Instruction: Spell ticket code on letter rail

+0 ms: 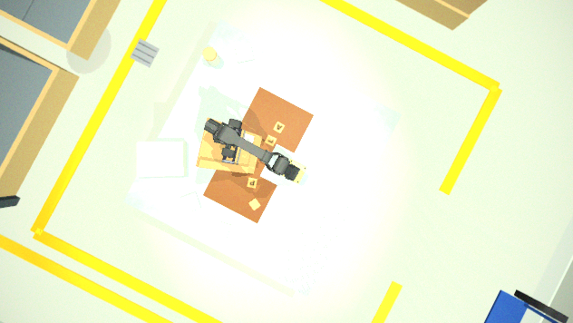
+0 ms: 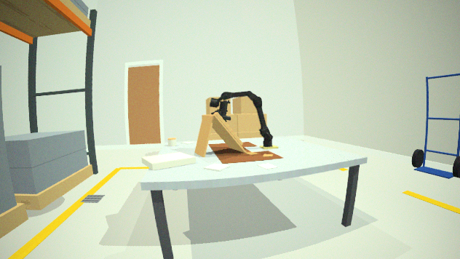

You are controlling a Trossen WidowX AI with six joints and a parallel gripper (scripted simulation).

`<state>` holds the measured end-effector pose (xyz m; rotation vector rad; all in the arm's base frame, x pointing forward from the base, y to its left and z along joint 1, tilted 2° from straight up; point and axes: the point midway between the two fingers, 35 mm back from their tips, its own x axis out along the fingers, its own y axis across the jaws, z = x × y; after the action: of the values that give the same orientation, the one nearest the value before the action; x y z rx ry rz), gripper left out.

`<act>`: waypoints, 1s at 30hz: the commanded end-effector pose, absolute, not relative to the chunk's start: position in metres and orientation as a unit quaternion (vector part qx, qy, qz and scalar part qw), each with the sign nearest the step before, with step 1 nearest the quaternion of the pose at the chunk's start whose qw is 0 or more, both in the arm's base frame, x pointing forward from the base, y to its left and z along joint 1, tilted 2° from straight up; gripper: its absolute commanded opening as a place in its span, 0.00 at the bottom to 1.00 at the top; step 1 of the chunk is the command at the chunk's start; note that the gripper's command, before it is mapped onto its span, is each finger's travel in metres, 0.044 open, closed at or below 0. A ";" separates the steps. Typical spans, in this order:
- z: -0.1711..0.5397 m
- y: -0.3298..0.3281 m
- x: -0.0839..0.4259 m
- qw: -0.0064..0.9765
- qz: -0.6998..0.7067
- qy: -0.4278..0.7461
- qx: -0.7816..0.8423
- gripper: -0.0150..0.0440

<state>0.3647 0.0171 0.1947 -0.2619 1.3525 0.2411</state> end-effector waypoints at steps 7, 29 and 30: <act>0.201 0.015 0.357 0.766 0.112 0.622 -0.120 0.25; 0.253 0.016 0.313 0.830 0.119 0.536 -0.098 0.57; 0.260 0.017 0.306 0.841 0.121 0.519 -0.094 0.61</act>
<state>0.3207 0.0142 0.2380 -0.2195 1.2050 0.2517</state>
